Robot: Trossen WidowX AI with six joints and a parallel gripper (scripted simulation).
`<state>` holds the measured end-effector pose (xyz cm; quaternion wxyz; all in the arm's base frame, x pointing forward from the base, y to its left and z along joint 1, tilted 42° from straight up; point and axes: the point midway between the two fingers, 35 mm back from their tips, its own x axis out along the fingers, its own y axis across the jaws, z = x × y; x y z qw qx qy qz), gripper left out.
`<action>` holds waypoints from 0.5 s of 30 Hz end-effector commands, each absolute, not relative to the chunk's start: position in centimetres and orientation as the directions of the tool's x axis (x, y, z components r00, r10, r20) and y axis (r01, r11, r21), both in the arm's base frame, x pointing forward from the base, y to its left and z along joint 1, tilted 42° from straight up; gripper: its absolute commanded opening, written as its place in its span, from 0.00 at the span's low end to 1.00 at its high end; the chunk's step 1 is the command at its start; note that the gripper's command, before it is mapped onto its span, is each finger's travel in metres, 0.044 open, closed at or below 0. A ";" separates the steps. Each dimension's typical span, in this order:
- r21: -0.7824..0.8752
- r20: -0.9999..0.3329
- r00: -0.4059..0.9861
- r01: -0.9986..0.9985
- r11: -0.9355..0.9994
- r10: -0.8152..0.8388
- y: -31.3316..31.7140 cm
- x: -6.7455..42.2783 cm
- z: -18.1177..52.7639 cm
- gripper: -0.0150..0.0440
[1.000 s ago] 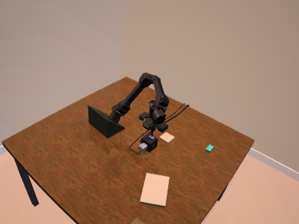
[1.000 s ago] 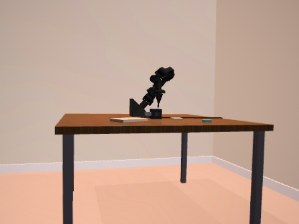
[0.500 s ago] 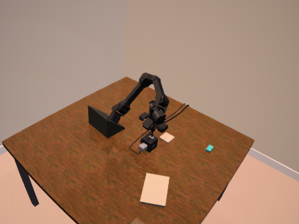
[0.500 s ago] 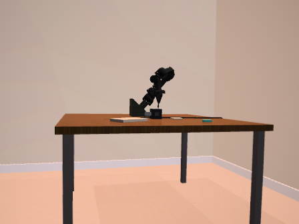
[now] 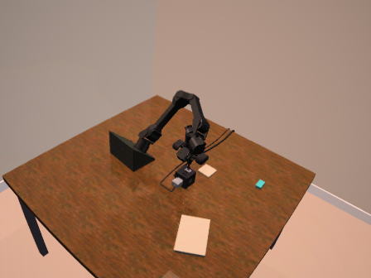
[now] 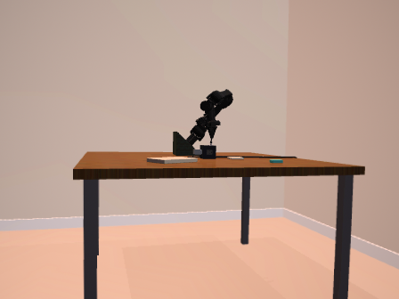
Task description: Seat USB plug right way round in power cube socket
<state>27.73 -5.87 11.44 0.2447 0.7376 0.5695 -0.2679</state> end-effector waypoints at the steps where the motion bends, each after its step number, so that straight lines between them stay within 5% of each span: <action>1: 0.054 -0.671 0.209 0.971 -0.234 0.711 -5.8 27.8 11.4 0.25; 15: 0.054 -0.671 0.209 0.971 -0.234 0.711 -5.7 27.8 11.3 0.25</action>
